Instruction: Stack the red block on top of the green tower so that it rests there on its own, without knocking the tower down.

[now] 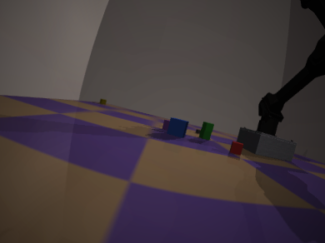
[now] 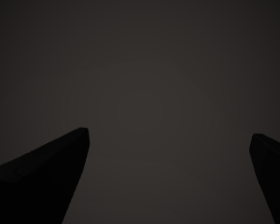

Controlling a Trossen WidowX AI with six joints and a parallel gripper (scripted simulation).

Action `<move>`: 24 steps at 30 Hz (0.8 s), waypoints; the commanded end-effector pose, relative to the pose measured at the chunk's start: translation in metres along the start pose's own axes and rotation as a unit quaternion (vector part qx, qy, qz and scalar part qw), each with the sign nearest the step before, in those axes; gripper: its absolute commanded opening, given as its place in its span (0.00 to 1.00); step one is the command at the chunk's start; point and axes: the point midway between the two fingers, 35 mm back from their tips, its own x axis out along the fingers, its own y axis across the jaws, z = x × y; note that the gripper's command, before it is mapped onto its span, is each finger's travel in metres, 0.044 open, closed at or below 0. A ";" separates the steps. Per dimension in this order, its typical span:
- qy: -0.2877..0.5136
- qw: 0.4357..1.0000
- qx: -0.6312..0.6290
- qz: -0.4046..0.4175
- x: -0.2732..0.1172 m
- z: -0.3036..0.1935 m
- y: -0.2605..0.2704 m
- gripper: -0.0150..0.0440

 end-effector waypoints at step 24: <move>-0.039 0.860 0.114 0.496 -0.112 -0.004 0.298 1.00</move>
